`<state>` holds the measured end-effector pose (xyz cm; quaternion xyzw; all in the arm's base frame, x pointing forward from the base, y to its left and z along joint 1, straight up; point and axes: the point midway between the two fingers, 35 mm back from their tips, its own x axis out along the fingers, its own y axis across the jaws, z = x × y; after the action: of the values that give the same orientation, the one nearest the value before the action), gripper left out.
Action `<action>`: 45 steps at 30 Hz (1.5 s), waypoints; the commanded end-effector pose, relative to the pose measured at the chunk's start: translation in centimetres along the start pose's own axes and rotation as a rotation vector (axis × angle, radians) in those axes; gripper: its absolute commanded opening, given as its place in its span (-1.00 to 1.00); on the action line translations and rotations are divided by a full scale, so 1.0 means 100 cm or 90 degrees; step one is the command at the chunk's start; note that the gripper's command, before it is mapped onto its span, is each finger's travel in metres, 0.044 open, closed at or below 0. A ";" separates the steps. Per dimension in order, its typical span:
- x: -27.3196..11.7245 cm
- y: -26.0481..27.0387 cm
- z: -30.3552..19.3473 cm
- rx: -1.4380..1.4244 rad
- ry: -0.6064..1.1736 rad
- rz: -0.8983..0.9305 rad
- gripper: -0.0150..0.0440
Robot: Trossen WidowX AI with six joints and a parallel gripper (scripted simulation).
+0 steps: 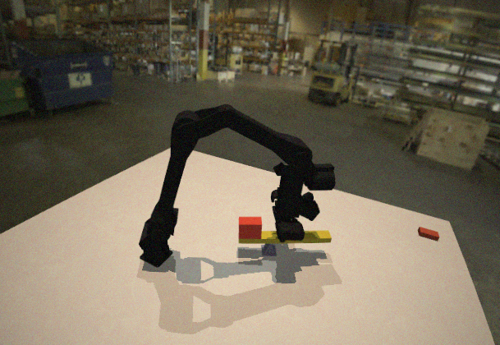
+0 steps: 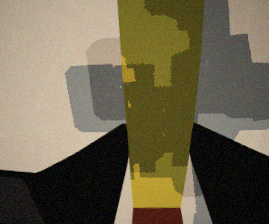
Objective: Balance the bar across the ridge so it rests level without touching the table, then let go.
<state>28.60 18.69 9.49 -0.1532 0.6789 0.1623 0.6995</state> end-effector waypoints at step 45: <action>0.004 0.000 0.001 0.002 -0.002 -0.001 -0.49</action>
<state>28.63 18.69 9.29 -0.1528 0.6779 0.1625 0.7005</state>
